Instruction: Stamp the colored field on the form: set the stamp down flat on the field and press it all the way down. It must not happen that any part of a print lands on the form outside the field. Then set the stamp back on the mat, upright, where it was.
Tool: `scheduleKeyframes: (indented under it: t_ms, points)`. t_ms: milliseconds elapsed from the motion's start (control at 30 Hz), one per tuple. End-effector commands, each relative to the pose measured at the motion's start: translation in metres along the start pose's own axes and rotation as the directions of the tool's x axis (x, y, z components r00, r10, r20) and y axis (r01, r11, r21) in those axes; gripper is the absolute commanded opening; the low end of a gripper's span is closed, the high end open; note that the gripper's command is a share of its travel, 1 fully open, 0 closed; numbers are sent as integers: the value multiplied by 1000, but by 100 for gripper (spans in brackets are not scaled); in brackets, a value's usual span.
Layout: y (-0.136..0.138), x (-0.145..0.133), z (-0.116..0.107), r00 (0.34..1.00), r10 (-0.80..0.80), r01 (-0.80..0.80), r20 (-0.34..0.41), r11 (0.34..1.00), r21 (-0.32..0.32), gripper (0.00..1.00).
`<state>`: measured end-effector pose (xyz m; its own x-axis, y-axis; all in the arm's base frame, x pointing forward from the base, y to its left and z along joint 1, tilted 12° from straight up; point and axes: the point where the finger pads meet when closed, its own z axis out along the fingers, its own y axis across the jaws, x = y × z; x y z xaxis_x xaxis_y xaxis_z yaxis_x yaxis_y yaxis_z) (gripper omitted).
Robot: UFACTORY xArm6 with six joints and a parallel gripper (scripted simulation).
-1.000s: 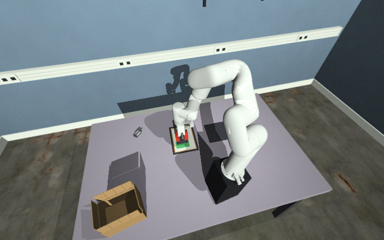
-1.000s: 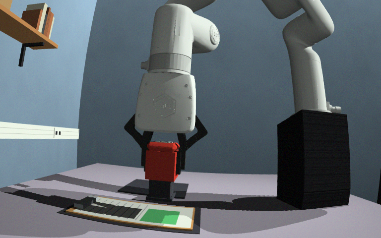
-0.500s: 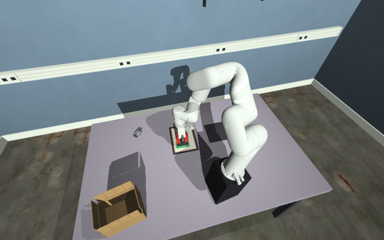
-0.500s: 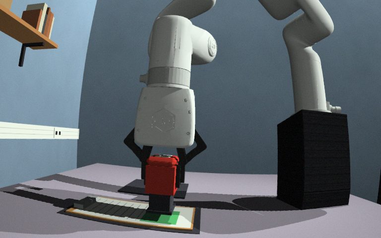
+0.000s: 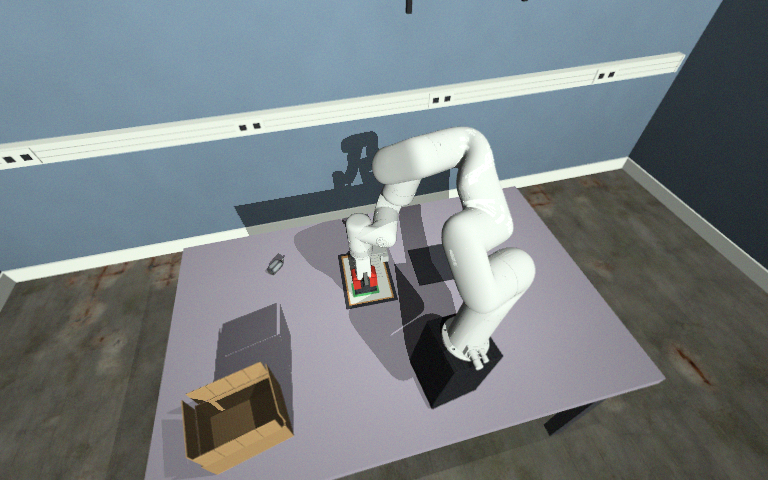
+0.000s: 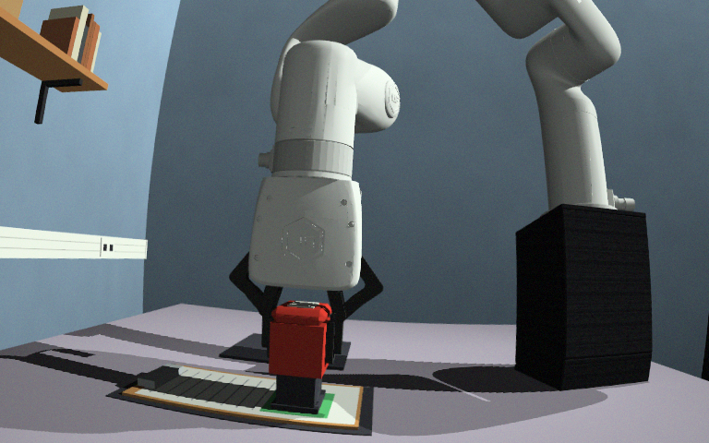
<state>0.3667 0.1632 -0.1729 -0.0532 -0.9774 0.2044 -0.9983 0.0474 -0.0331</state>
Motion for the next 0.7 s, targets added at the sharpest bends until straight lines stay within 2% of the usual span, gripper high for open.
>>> scheduleKeyframes:
  t_ms: [0, 300, 500, 667]
  points:
    - [-1, -1, -1, 1000, 0, 0, 2, 1000, 3, 31]
    - [-1, -1, 6, 1000, 0, 0, 2, 1000, 3, 31]
    - [-1, -1, 21, 1000, 0, 0, 2, 1000, 3, 31]
    - [-1, -1, 23, 1000, 0, 0, 2, 1000, 3, 31]
